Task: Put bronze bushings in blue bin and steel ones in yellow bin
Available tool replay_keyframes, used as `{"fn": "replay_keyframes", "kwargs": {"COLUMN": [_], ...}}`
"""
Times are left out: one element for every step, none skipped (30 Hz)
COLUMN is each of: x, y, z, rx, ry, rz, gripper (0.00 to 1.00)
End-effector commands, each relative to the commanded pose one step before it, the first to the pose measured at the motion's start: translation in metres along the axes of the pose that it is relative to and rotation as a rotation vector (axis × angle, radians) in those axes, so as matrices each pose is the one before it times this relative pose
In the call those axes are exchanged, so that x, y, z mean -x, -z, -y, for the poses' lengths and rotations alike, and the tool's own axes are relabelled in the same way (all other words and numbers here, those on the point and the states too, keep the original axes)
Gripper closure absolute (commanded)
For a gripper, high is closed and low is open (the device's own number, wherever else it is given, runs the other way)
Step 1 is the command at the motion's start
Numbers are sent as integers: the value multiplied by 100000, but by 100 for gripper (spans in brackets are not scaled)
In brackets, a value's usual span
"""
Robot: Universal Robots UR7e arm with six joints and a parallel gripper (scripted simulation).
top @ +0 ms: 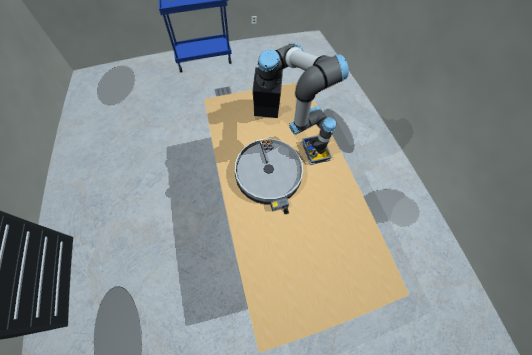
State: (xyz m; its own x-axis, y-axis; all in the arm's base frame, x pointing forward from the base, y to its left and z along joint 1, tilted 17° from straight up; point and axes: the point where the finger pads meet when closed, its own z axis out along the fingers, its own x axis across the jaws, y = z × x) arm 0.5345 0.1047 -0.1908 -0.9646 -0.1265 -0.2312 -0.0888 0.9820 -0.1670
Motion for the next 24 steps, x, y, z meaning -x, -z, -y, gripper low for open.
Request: {"fn": "replay_keyframes", "kwargs": {"x": [57, 0, 0, 0, 0, 0, 0, 0, 0, 0, 0, 0, 0, 0, 0, 0, 0, 0, 0, 0, 0, 0, 0, 0], "y": [86, 36, 63, 63, 63, 63, 0, 0, 0, 0, 0, 63, 63, 63, 63, 63, 0, 0, 0, 0, 0, 0, 0, 39], "z": [-5, 0, 0, 0, 0, 0, 0, 0, 0, 0, 0, 0, 0, 0, 0, 0, 0, 0, 0, 0, 0, 0, 0, 0], "rx": [6, 0, 0, 0, 0, 0, 0, 0, 0, 0, 0, 0, 0, 0, 0, 0, 0, 0, 0, 0, 0, 0, 0, 0], "ry": [-2, 0, 0, 0, 0, 0, 0, 0, 0, 0, 0, 0, 0, 0, 0, 0, 0, 0, 0, 0, 0, 0, 0, 0], "rz": [144, 2, 0, 0, 0, 0, 0, 0, 0, 0, 0, 0, 0, 0, 0, 0, 0, 0, 0, 0, 0, 0, 0, 2], "gripper": [58, 58, 58, 58, 58, 58, 58, 58, 58, 58, 58, 58, 58, 58, 58, 58, 58, 58, 58, 58, 58, 58, 58, 58]}}
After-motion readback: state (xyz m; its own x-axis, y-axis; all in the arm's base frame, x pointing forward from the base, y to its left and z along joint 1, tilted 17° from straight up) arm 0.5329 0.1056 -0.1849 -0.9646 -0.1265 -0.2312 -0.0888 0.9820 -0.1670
